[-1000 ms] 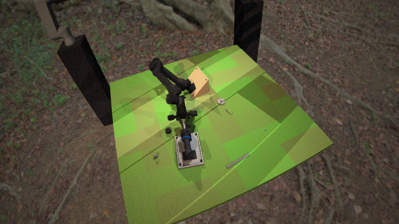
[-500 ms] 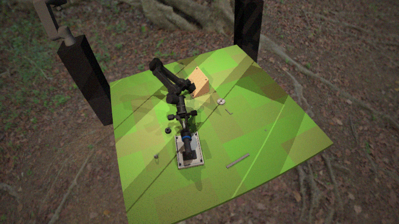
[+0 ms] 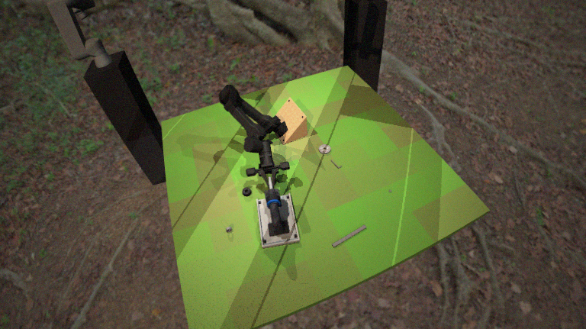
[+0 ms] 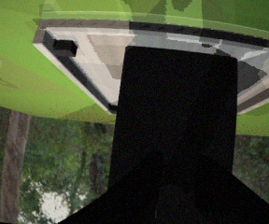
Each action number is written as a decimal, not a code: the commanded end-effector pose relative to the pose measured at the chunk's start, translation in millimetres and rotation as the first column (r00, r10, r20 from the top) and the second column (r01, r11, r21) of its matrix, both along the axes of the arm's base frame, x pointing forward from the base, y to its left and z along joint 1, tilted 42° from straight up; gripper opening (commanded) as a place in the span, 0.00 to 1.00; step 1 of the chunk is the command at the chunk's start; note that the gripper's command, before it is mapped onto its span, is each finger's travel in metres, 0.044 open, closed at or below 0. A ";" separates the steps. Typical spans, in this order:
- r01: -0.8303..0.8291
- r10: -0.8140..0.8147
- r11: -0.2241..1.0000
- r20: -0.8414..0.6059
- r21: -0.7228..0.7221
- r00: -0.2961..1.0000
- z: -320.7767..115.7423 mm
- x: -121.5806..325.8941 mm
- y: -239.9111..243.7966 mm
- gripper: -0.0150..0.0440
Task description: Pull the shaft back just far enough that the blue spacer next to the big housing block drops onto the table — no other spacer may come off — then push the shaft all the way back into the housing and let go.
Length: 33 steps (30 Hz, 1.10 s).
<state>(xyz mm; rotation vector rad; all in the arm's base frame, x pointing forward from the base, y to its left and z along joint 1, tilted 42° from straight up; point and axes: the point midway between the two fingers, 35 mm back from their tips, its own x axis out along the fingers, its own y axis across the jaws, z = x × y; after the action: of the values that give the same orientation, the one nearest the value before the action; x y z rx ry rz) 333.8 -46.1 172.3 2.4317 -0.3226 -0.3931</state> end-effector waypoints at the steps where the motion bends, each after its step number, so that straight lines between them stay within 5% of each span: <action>1: -0.002 0.002 1.000 -0.002 -0.003 1.000 -0.5 -0.6 0.3 0.25; 33: -0.002 0.002 1.000 -0.002 -0.003 1.000 -1.1 -3.4 0.3 0.25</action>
<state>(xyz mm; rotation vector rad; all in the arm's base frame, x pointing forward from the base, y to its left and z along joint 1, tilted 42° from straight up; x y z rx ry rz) 330.9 -46.1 171.7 2.4316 -0.3226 -0.3934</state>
